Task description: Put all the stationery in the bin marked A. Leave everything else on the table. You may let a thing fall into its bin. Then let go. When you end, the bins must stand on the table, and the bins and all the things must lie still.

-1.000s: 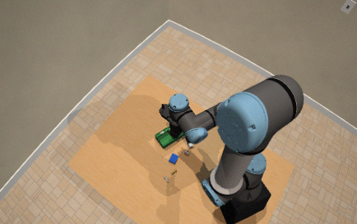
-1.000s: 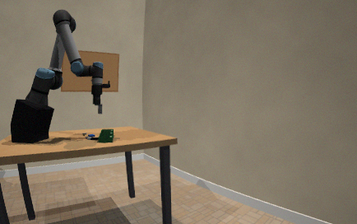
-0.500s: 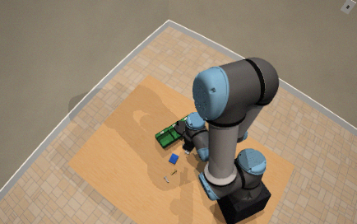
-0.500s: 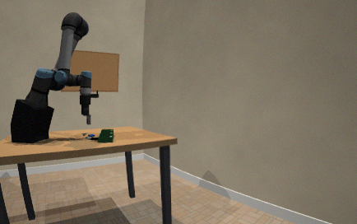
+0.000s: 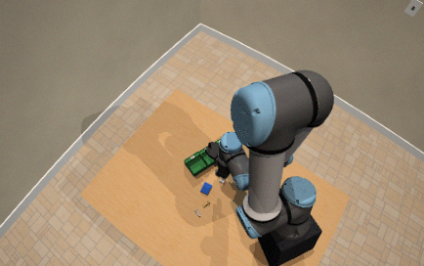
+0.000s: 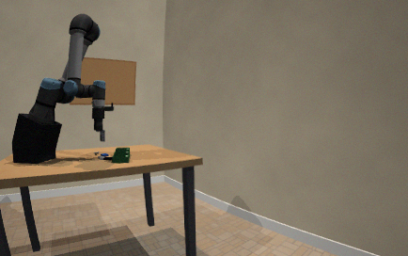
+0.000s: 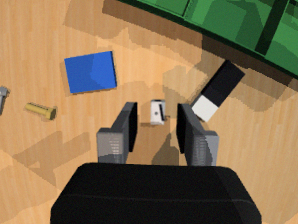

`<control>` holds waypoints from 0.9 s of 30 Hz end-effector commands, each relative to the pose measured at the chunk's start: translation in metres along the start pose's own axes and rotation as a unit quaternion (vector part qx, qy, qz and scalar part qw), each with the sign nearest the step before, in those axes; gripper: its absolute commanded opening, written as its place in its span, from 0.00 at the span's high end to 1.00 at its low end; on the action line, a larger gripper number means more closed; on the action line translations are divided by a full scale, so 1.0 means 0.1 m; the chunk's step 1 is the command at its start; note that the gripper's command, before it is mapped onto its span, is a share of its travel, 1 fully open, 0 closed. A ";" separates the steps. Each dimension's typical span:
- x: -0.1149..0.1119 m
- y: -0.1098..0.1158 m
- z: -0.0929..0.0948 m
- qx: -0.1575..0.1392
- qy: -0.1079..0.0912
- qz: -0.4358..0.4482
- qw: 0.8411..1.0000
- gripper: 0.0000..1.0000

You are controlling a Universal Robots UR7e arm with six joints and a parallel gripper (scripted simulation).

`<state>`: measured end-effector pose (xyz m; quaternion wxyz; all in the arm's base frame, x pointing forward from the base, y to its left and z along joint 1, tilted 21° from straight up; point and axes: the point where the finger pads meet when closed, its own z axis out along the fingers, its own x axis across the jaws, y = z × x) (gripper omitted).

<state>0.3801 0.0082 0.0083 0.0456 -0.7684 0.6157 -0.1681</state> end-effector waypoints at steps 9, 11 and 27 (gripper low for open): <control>0.04 0.41 0.25 0.011 0.002 -0.002 1.000 0.38; 0.04 0.41 0.25 0.011 0.002 -0.002 1.000 0.38; 0.01 0.10 0.14 0.006 0.001 -0.001 1.000 0.38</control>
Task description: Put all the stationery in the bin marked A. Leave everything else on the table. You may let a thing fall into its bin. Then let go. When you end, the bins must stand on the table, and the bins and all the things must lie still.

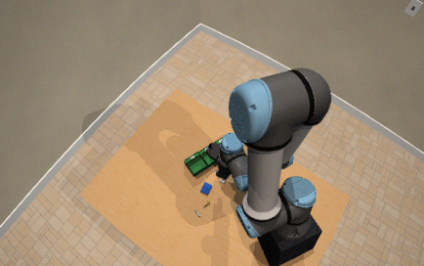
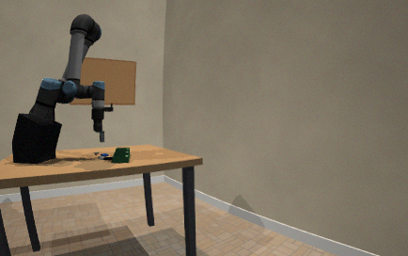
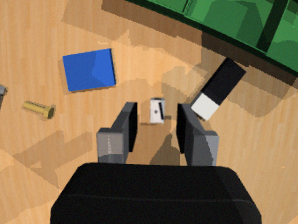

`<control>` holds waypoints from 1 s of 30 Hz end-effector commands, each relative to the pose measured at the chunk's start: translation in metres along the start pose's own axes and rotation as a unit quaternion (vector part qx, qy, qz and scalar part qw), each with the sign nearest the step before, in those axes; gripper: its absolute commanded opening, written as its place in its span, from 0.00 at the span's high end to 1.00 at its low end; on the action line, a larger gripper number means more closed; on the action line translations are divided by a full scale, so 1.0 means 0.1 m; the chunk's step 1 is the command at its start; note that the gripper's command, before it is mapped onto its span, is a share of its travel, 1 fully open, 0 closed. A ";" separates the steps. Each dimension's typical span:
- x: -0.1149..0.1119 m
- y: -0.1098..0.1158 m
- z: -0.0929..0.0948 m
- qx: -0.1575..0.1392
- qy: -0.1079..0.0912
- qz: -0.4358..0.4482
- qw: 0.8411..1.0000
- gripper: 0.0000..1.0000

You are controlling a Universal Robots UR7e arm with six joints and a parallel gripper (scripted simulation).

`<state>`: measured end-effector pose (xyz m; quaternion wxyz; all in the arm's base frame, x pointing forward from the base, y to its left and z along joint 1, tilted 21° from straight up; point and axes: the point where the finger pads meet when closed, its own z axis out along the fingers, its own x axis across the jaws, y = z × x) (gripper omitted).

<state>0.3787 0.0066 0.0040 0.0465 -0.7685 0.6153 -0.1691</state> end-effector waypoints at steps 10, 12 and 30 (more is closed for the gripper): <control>0.01 0.25 0.21 0.009 0.002 -0.001 1.000 0.38; 0.01 0.28 0.21 0.009 0.002 -0.001 1.000 0.38; 0.02 0.38 0.21 0.009 0.002 -0.001 1.000 0.38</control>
